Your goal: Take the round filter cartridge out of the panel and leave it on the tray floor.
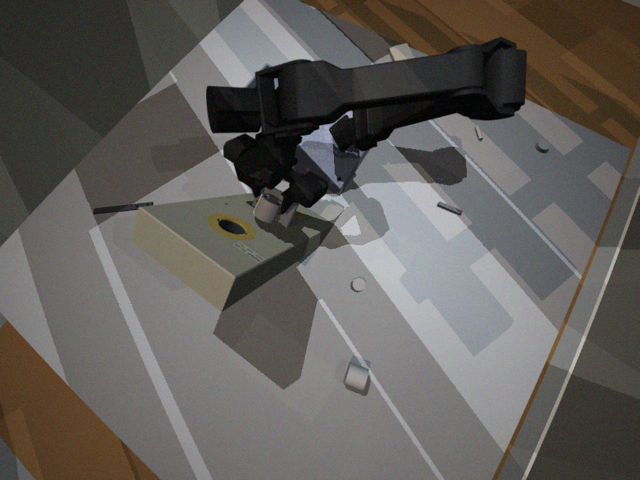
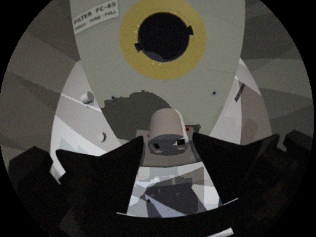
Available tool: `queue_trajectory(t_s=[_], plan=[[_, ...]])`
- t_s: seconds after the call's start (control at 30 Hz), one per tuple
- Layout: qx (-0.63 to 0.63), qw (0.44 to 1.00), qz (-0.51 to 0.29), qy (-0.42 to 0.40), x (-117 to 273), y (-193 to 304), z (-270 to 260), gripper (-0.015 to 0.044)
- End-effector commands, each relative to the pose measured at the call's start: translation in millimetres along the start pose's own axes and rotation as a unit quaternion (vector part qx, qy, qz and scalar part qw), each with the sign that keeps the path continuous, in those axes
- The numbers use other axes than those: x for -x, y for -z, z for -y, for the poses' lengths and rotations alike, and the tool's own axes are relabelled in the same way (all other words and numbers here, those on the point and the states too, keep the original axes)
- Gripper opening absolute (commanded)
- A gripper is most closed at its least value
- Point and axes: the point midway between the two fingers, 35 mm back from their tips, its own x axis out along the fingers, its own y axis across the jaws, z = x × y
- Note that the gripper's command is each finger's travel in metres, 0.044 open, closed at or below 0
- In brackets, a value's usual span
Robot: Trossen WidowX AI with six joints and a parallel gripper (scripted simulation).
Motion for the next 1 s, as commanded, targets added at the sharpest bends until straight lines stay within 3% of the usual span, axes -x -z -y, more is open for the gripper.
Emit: queue_trajectory(t_s=[0.0, 0.4, 0.63, 0.97], plan=[[0.0, 1.0, 0.0, 0.0, 0.8, -0.2, 0.2, 0.0272], [0.0, 1.0, 0.0, 0.0, 0.8, -0.2, 0.2, 0.0192], [0.0, 1.0, 0.001, 0.0, 4.5, -8.4, 0.2, 0.0008], [-0.001, 1.0, 0.001, 0.002, 28.2, -25.4, 2.4, 0.0]])
